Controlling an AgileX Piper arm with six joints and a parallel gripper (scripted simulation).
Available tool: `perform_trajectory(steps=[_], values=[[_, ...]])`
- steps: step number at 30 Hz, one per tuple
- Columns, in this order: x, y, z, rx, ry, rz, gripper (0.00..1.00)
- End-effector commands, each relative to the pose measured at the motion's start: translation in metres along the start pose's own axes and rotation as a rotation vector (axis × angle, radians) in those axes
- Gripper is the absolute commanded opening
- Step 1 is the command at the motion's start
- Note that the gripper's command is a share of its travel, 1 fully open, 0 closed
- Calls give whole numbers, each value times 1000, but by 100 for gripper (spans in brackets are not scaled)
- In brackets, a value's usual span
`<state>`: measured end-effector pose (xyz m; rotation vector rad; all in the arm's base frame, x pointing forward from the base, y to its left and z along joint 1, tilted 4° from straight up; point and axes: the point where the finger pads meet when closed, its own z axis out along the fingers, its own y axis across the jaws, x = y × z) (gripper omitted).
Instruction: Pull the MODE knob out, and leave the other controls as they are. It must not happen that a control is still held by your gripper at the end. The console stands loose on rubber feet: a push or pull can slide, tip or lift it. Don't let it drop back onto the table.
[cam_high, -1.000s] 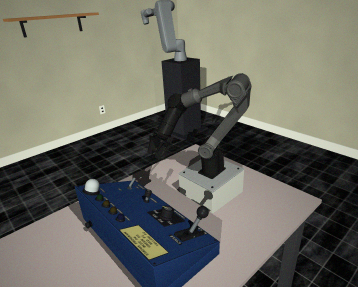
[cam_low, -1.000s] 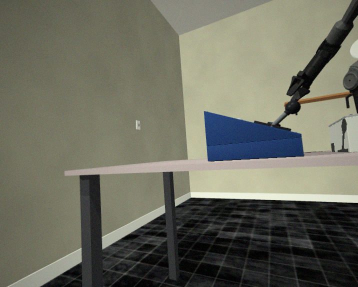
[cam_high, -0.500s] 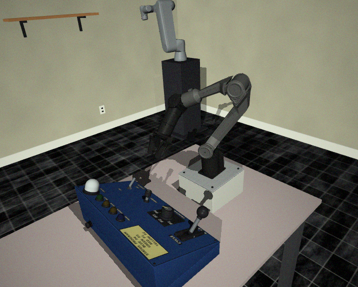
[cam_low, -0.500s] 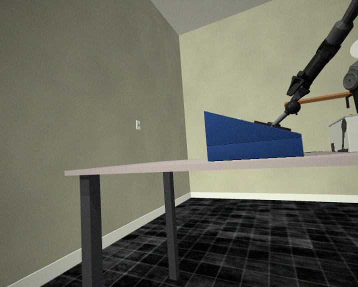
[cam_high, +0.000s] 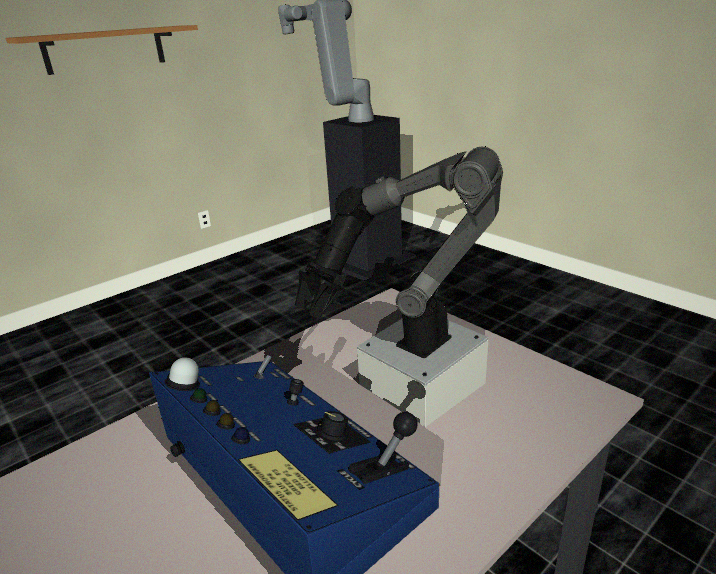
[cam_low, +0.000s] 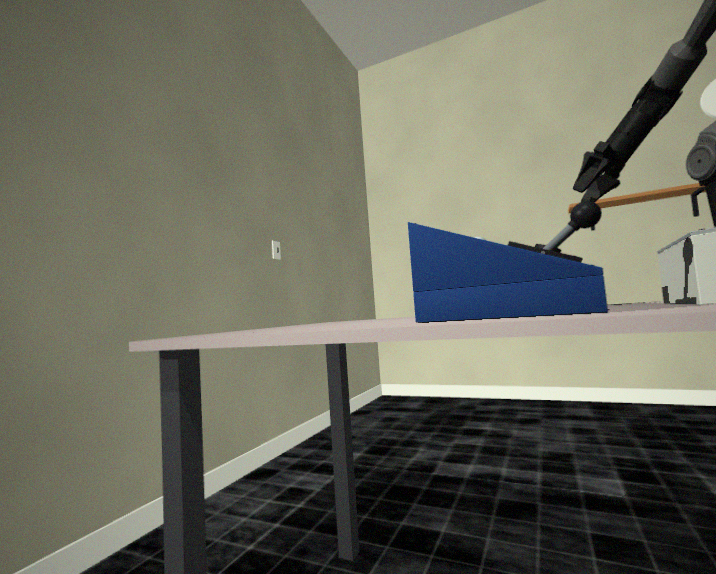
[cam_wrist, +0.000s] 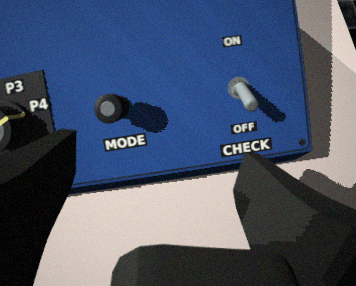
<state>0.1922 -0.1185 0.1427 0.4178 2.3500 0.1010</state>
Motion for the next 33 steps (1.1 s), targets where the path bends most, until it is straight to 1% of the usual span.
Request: perform_trajectory(steps=[1, 33], values=[[0, 0, 0, 0, -2, -1, 100], [-1, 0, -3, 0, 0, 0, 100]])
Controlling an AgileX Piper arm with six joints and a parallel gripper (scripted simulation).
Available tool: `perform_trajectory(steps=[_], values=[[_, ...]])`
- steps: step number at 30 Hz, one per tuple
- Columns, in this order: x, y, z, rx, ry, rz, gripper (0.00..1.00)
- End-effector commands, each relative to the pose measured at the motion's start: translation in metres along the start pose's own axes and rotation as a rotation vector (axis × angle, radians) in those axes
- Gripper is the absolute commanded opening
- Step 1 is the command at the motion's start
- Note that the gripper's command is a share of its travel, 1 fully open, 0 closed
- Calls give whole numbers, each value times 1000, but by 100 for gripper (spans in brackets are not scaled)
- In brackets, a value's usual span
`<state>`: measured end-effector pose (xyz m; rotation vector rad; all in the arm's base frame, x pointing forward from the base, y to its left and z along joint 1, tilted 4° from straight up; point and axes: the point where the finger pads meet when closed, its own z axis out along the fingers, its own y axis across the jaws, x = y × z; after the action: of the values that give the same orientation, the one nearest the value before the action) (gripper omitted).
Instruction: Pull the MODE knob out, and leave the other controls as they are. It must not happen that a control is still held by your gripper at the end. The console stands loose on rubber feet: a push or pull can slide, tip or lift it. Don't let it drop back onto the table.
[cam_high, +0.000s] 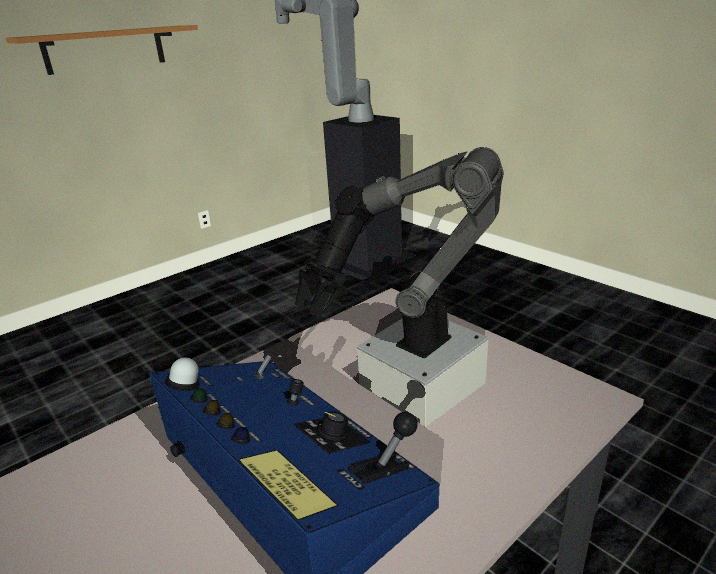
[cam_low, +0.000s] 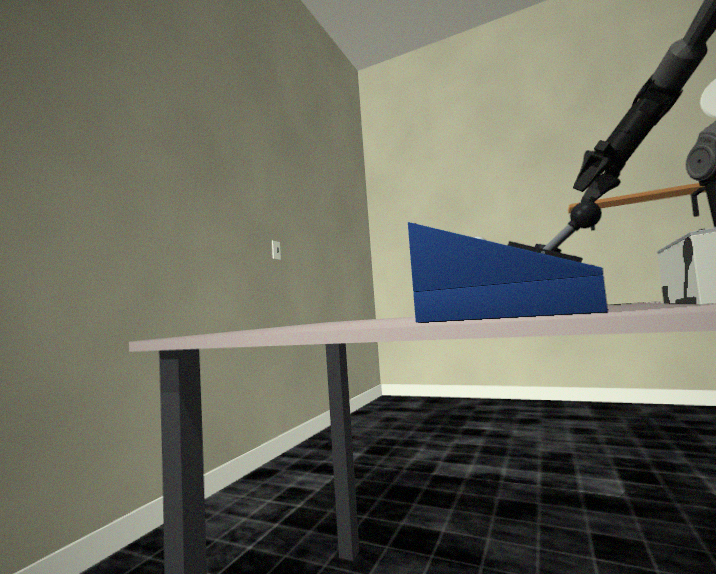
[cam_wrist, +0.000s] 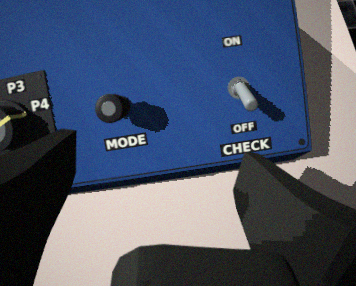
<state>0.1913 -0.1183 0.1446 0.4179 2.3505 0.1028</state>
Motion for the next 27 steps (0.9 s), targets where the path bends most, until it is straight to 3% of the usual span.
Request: perform_trajectory(steps=[1, 27], values=[[-1, 0, -2, 2, -1, -1, 100], [-12, 5, -36, 9, 8, -1, 100]])
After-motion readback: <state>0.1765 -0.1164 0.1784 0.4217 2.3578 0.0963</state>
